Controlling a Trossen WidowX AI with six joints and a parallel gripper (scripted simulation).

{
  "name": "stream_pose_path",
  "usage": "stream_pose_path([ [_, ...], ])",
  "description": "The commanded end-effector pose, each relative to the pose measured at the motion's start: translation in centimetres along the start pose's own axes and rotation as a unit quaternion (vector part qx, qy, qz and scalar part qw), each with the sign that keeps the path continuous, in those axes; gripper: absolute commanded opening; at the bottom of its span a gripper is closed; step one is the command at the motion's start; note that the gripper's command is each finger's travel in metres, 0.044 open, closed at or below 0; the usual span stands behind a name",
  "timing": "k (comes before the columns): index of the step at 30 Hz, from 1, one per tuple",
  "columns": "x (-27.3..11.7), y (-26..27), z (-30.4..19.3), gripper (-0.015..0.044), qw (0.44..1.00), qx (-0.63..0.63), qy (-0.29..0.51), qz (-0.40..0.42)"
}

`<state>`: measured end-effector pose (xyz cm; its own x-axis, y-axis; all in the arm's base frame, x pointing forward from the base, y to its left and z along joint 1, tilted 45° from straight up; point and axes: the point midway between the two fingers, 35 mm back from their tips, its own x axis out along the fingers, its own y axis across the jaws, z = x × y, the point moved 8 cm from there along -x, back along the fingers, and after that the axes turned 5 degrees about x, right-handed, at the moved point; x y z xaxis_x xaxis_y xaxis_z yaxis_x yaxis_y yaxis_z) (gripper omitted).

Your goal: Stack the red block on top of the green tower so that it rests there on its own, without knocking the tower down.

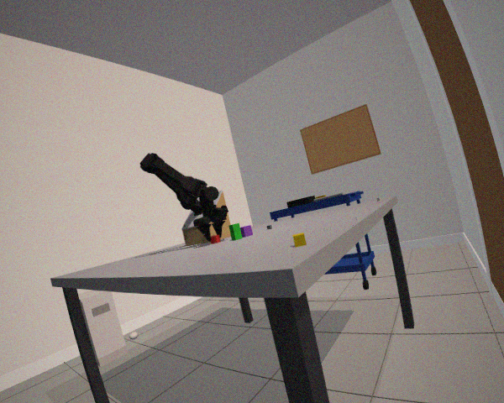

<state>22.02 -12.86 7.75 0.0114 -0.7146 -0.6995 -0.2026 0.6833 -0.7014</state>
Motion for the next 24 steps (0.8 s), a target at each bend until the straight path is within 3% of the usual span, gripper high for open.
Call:
stream_pose_path([
  [1, 0.79, 0.23, -0.22, 0.0440, 1.000, -0.004, 0.001, 0.002],
  [18, 0.86, 0.23, -0.23, 0.0440, 1.000, -0.004, 0.001, 0.002],
  [24, 0.86, 0.23, -0.23, 0.0282, 1.000, -0.004, 0.001, 0.002],
])
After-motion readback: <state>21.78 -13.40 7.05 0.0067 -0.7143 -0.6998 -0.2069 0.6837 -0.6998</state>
